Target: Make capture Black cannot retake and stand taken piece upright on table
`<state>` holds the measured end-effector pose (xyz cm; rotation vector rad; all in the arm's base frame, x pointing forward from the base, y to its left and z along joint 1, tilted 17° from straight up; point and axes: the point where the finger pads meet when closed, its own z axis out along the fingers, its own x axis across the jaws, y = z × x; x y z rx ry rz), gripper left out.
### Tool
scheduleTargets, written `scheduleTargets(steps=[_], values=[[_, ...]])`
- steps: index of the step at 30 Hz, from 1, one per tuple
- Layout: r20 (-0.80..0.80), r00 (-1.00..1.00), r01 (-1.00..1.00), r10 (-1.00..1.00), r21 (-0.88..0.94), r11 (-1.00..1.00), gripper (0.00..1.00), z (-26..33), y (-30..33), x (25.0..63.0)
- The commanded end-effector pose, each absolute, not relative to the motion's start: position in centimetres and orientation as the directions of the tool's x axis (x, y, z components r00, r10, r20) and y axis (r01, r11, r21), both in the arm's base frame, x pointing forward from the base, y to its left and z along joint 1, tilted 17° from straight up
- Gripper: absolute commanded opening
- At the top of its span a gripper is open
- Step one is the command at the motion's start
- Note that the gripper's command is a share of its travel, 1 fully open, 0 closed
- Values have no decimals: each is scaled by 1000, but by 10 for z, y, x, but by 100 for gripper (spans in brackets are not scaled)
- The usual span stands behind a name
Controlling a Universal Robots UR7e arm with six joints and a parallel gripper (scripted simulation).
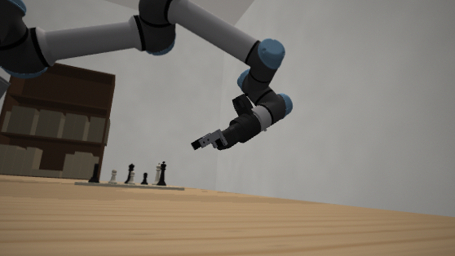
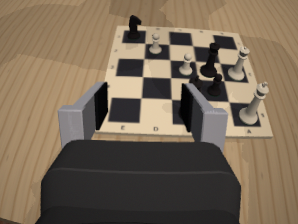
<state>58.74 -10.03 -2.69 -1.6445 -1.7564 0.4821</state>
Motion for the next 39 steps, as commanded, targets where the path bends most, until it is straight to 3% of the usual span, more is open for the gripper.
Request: scheduleTargets(steps=[1, 39], values=[[217, 39, 701, 975, -702, 128, 100, -49, -78, 600], [205, 57, 667, 977, -737, 115, 100, -84, -41, 610]])
